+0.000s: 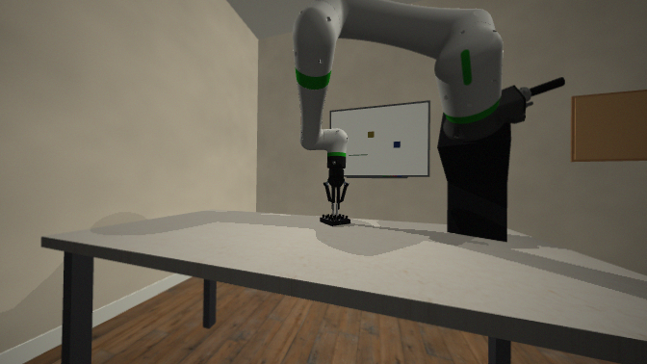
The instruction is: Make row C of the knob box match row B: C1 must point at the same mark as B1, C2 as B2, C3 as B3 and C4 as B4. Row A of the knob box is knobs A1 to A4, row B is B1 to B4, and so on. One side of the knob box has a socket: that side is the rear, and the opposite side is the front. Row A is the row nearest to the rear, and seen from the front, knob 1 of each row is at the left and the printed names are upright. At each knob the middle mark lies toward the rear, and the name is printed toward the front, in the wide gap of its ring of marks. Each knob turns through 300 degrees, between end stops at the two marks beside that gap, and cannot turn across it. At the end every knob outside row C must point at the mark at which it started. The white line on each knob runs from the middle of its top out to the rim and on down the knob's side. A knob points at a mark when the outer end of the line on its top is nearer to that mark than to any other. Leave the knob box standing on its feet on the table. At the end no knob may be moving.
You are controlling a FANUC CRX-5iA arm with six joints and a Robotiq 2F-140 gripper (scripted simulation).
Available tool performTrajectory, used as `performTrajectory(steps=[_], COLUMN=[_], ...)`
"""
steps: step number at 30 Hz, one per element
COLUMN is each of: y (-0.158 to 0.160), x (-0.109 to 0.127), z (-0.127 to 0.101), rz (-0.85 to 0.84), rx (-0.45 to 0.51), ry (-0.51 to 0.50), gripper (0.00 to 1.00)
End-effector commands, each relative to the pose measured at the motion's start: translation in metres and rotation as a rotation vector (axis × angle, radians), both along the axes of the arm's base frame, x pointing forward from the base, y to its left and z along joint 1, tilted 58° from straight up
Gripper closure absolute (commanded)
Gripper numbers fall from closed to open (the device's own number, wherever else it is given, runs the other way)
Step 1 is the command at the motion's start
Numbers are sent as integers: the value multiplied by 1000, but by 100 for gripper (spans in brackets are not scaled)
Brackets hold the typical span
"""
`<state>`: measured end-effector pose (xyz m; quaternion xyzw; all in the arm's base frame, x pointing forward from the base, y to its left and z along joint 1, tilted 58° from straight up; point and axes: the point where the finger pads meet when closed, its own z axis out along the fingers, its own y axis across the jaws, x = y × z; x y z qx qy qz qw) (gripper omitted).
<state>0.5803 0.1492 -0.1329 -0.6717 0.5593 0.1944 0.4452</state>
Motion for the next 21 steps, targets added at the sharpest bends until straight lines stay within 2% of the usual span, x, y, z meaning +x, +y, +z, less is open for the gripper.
performTrajectory(steps=[1, 17, 21], y=[0, 0, 0], x=[0, 0, 0], z=[0, 0, 0], rz=[-46, -237, -258], rx=[18, 103, 112], ry=[79, 374, 406], gripper=[95, 95, 95])
